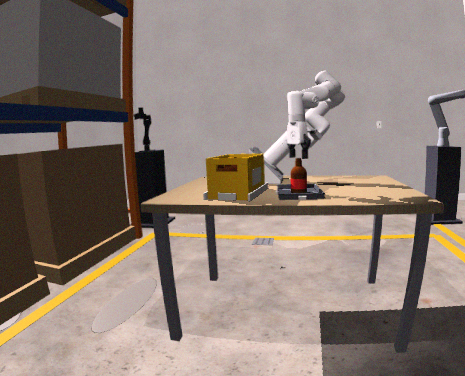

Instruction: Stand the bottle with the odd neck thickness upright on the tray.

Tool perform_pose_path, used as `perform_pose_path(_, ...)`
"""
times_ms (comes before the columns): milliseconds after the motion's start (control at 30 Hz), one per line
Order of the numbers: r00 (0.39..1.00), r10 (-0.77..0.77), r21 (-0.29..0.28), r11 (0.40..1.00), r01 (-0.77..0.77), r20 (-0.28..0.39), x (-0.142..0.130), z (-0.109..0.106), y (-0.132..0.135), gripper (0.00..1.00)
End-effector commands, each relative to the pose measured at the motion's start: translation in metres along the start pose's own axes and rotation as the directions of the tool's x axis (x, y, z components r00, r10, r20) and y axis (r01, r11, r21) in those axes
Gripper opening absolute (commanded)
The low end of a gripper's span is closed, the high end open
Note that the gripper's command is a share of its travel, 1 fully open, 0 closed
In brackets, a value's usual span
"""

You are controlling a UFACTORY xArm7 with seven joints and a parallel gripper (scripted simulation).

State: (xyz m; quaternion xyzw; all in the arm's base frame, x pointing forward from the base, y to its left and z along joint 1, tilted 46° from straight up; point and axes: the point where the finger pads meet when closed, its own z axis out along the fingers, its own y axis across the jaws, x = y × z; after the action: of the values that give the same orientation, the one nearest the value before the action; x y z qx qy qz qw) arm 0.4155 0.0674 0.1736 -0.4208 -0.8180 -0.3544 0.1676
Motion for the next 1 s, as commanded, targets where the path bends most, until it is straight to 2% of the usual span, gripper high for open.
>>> perform_pose_path(0,1.0,0.0,-0.004,1.0,0.0,0.004,-0.001,-0.013,0.001,1.0)
perform_pose_path(667,1.0,0.0,-0.003,1.0,0.0,0.004,-0.001,-0.058,0.001,1.0)
perform_pose_path(967,1.0,0.0,-0.003,1.0,0.0,0.004,-0.001,-0.068,0.001,1.0)
